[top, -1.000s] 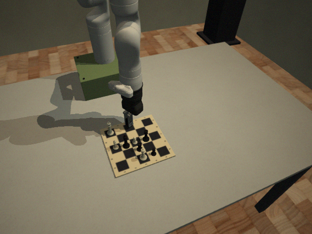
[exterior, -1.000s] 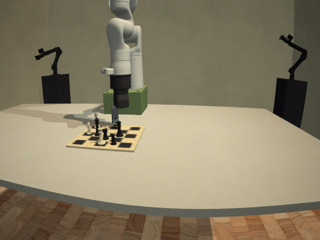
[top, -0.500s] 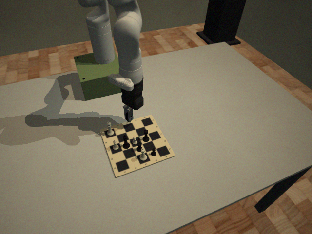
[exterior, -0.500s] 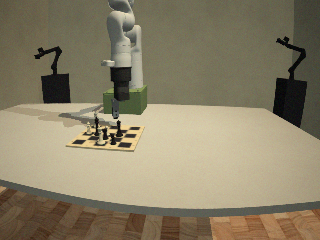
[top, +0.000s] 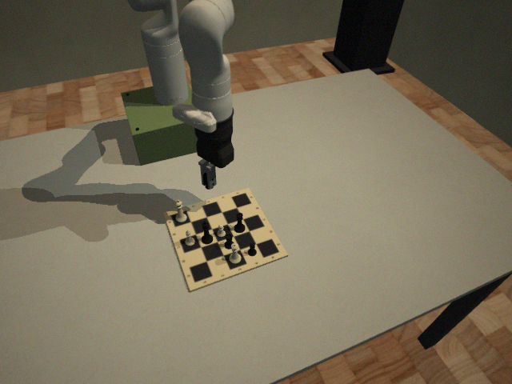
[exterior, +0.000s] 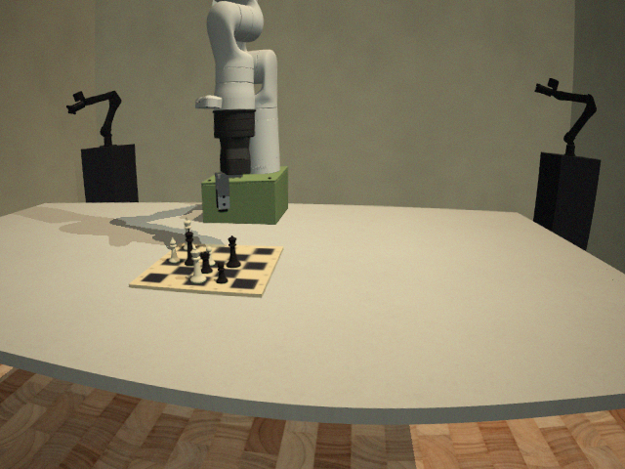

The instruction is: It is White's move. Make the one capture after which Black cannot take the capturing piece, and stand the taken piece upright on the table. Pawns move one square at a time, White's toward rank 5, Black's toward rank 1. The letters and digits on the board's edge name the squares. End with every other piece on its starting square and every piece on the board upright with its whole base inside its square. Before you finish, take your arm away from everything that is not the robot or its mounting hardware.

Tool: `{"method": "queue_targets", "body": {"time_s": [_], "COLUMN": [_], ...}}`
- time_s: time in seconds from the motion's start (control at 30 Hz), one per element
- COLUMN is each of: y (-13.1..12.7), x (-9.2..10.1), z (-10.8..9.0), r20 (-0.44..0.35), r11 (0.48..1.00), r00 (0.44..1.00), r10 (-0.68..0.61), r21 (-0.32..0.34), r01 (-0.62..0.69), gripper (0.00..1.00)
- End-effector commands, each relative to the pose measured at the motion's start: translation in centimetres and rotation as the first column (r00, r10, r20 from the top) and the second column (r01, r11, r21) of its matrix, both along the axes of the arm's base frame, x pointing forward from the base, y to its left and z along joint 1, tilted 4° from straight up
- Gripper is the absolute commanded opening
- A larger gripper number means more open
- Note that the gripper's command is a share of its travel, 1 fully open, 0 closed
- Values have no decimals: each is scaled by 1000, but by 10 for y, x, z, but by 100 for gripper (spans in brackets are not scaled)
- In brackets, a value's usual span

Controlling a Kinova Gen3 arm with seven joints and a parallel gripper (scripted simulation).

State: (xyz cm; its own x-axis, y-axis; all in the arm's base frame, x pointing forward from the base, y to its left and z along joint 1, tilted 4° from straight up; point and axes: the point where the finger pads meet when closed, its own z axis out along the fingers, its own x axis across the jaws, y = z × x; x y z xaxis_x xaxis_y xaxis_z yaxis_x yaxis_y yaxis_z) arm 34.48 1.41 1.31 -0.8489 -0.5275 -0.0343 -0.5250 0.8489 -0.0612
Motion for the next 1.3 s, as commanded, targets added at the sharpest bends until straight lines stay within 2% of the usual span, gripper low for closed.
{"method": "queue_targets", "body": {"time_s": [0.0, 0.4, 1.1, 1.27], "y": [0, 0, 1, 2], "x": [2, 1, 2, 22], "z": [7, 24, 25, 26], "r20": [11, 11, 12, 17], "r11": [1000, 1000, 1000, 1000], "r00": [1000, 1000, 1000, 1000], "r10": [-6, -6, -4, 23], "r21": [6, 6, 5, 0], "r01": [6, 6, 4, -23], "gripper": [0, 0, 0, 0]}}
